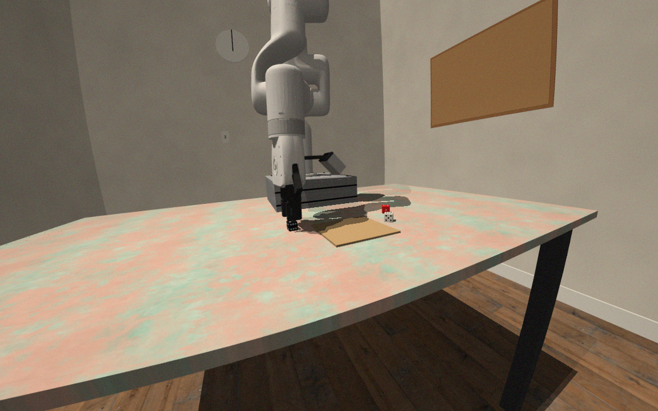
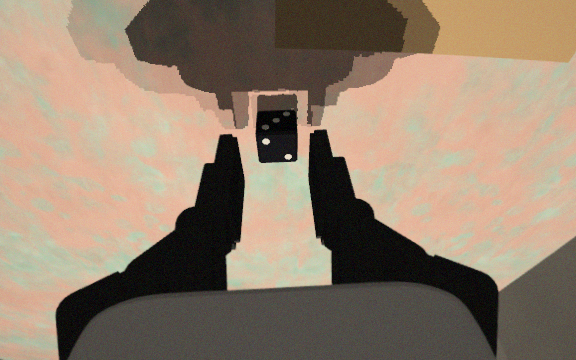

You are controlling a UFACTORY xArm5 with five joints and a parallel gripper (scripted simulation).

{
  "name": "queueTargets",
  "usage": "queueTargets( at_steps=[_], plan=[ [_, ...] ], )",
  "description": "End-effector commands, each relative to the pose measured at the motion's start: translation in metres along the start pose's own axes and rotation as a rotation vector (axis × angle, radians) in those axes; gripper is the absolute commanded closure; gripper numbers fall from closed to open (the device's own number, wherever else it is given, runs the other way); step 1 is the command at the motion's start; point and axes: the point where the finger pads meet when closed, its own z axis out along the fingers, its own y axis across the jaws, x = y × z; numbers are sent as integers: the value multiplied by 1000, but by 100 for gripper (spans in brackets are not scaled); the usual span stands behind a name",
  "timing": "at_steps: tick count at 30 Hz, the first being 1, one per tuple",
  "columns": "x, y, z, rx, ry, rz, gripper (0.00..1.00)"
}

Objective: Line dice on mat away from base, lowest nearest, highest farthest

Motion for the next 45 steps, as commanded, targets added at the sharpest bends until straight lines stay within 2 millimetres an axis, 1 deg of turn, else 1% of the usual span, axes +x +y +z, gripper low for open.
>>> queueTargets(
  at_steps=[1,19,25,37,45],
  plan=[
    [0,1,-1,-3,-1,0,64],
    [0,1,1,-3,-1,0,64],
    [0,1,4,-3,-1,0,64],
    [1,2,20,-3,-1,0,64],
    [1,2,23,-3,-1,0,64]
  ],
)
